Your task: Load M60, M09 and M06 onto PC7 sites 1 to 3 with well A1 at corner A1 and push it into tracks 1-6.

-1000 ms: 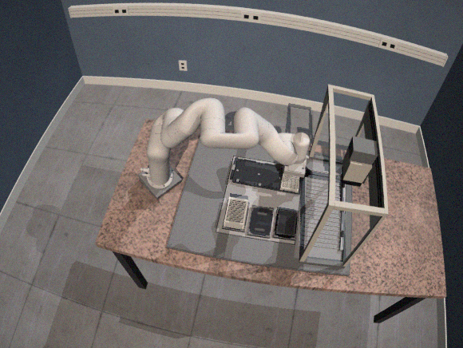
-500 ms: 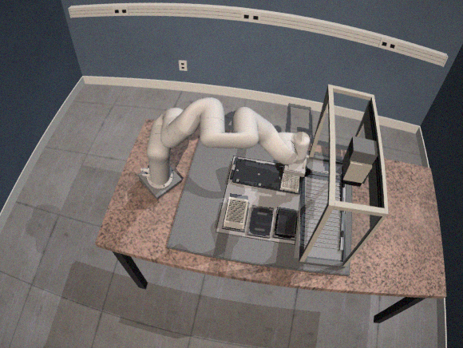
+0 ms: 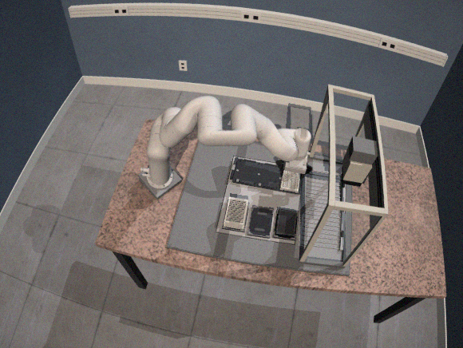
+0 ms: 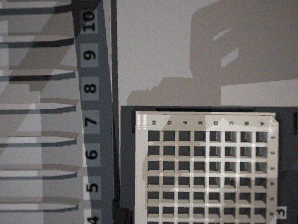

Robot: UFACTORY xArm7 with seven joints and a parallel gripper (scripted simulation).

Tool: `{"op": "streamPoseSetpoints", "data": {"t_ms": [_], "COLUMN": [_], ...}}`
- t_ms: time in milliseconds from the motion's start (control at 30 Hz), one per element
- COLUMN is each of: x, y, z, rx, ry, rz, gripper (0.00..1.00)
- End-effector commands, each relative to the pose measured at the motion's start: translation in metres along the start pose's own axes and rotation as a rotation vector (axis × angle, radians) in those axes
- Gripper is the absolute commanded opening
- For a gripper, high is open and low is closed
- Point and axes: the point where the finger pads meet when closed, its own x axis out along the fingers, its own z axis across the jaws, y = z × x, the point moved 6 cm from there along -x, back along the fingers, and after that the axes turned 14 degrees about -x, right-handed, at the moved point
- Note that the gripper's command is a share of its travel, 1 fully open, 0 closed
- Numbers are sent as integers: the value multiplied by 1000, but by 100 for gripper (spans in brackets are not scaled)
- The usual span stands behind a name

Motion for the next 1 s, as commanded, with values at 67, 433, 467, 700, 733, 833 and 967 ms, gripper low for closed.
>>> {"op": "streamPoseSetpoints", "data": {"t_ms": [67,433,467,700,733,833,967], "x": [-11,-26,-28,-40,-40,-43,-50], "y": [0,0,0,0,0,0,0], "z": [-1,-1,-1,-1,-1,-1,-1], "rx": [0,0,0,0,0,0,0], "ry": [4,4,4,4,4,4,4], "rz": [0,0,0,0,0,0,0], "gripper": [100,100,100,100,100,100,100]}}
